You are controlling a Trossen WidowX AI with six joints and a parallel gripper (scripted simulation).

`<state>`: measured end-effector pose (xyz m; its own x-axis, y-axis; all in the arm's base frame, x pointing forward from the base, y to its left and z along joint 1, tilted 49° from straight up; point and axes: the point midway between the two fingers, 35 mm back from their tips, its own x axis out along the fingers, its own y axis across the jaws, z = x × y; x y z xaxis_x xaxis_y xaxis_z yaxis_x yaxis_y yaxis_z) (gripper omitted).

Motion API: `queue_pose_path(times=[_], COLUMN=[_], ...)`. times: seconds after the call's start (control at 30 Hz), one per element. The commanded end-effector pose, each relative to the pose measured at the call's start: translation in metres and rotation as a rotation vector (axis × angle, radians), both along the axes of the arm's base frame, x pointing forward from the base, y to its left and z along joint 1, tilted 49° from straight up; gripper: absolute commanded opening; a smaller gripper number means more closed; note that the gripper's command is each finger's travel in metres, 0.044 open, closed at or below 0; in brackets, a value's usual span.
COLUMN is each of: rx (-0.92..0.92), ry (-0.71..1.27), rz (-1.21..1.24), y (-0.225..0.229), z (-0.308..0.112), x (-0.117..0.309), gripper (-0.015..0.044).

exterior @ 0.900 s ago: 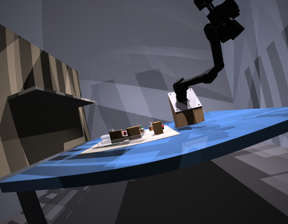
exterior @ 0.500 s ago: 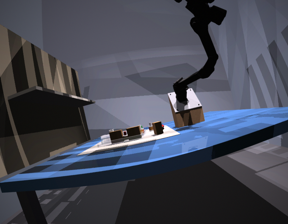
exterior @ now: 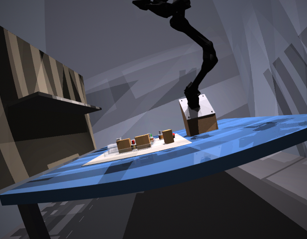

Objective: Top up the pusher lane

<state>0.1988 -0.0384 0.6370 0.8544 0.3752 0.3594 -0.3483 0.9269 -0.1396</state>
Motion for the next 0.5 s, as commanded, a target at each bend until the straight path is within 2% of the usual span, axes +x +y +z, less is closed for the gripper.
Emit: queue_pose_path(times=[0.0,0.2,0.47], rx=[0.084,0.188,0.290], ry=[0.072,0.192,0.390], rz=[-0.018,-0.078,-0.151], y=[-0.048,-0.111,-0.173], z=[-0.033,-0.088,-0.187], x=[0.043,0.097,0.157], gripper=[0.0440,0.0440,0.0440])
